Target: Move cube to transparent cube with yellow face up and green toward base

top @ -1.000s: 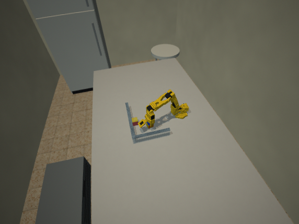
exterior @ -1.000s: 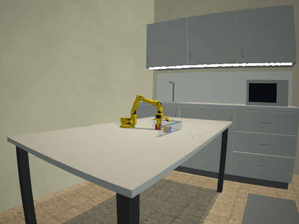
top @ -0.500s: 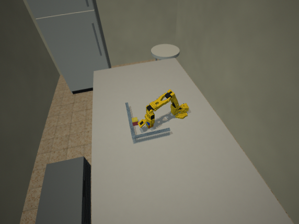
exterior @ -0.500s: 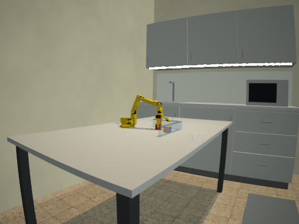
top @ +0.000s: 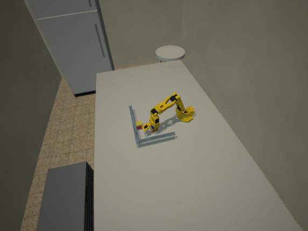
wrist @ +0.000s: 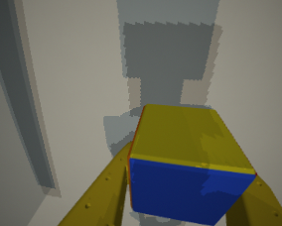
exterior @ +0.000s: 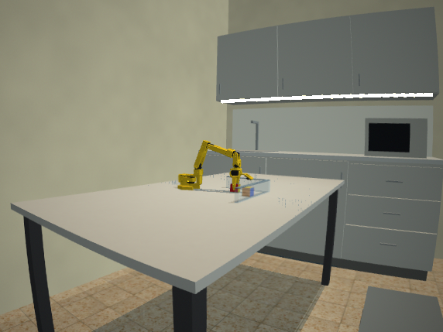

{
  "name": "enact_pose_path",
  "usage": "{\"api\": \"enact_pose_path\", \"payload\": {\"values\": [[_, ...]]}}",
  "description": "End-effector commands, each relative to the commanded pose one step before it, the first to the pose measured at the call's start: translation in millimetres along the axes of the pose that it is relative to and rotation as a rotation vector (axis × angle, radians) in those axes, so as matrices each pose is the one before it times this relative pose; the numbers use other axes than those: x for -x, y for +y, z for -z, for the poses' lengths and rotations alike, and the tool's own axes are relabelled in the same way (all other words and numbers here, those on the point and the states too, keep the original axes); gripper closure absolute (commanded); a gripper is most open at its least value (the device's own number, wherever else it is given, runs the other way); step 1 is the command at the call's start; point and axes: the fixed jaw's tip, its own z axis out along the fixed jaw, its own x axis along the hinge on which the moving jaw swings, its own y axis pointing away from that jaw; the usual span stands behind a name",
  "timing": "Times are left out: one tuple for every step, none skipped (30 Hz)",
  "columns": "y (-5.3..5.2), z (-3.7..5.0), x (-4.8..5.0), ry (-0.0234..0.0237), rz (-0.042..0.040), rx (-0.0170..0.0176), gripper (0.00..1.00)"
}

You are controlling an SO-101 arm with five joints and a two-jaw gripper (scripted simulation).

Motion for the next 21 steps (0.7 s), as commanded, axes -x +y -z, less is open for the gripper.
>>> {"api": "enact_pose_path", "payload": {"values": [[-2.44, 8.76, 5.527, -0.03701, -0.00835, 0.00066, 0.78], [0.01, 1.416, 0.205, -0.00006, 0.0, 0.0, 0.78], [0.01, 1.732, 0.233, -0.00007, 0.0, 0.0, 0.78], [0.01, 2.037, 0.248, -0.00009, 0.0, 0.0, 0.78], [0.01, 2.32, 0.249, -0.0001, 0.0, 0.00001, 0.78], [0.01, 2.572, 0.234, -0.00011, 0.0, 0.00001, 0.78], [0.01, 2.786, 0.204, -0.00012, 0.0, 0.00001, 0.78], [0.01, 2.954, 0.161, -0.00012, 0.0, 0.00001, 0.78], [0.01, 3.071, 0.108, -0.00013, 0.0, 0.00001, 0.78], [0.0, 3.134, 0.047, -0.00013, 0.0, 0.00001, 0.78], [0.0, 0.0, 0.0, 0.0, 0.0, 0.0, 0.78], [0.0, 0.0, 0.0, 0.0, 0.0, 0.0, 0.78], [0.0, 3.14, -0.016, -0.00013, 0.0, 0.00001, 0.78], [0.0, 3.089, -0.078, -0.00013, 0.0, 0.00001, 0.78], [-0.01, 2.983, -0.133, -0.00012, 0.0, 0.00001, 0.78], [-0.01, 2.823, -0.178, -0.00012, 0.0, 0.00001, 0.78], [-0.01, 2.616, -0.211, -0.00011, 0.0, 0.00001, 0.78], [-0.01, 2.367, -0.228, -0.0001, 0.0, 0.00001, 0.78], [-0.01, 2.084, -0.231, -0.00009, 0.0, 0.0, 0.78], [-0.01, 1.776, -0.219, -0.00007, 0.0, 0.0, 0.78], [-0.01, 1.455, -0.194, -0.00006, 0.0, 0.0, 0.78]]}}
